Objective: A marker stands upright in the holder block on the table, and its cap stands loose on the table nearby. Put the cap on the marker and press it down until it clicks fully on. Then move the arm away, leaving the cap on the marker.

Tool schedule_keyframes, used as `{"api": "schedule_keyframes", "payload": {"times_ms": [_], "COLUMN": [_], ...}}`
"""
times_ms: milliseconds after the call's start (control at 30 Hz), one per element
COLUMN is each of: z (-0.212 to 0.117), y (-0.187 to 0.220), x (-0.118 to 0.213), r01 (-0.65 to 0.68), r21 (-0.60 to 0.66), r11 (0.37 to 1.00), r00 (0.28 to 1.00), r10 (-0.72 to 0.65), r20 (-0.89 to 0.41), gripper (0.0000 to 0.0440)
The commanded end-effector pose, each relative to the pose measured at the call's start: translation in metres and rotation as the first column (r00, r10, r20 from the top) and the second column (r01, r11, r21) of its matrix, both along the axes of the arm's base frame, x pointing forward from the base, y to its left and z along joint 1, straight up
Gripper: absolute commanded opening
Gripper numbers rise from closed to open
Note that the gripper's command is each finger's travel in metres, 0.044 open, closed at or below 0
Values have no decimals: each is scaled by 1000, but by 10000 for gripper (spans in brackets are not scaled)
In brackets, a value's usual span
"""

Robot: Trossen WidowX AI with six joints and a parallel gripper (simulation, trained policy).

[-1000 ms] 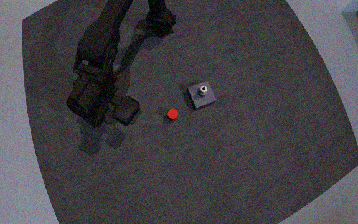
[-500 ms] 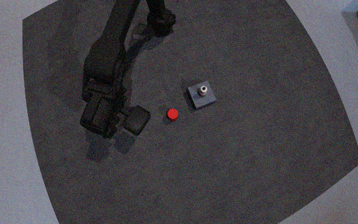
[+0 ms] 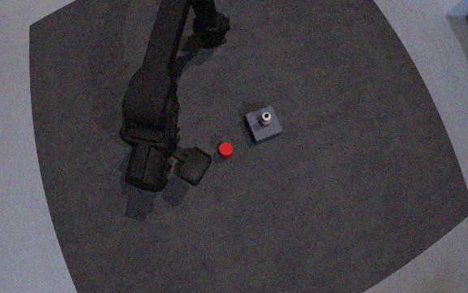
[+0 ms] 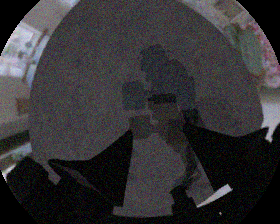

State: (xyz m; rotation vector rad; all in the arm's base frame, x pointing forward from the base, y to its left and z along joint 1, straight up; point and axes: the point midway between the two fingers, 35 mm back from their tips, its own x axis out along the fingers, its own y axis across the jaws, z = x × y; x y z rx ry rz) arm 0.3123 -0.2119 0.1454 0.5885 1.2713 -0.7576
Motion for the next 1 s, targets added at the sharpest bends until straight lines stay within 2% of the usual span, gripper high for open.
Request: {"api": "schedule_keyframes", "payload": {"times_ms": [0, 967], "z": [-6, -29], "y": [6, 79], "x": [5, 29], "r01": [-1, -72], "r21": [18, 166], "r11": [1000, 983], "r00": [1000, 990], "r10": [1, 91], "r20": [-18, -108], "gripper": [318, 315]}}
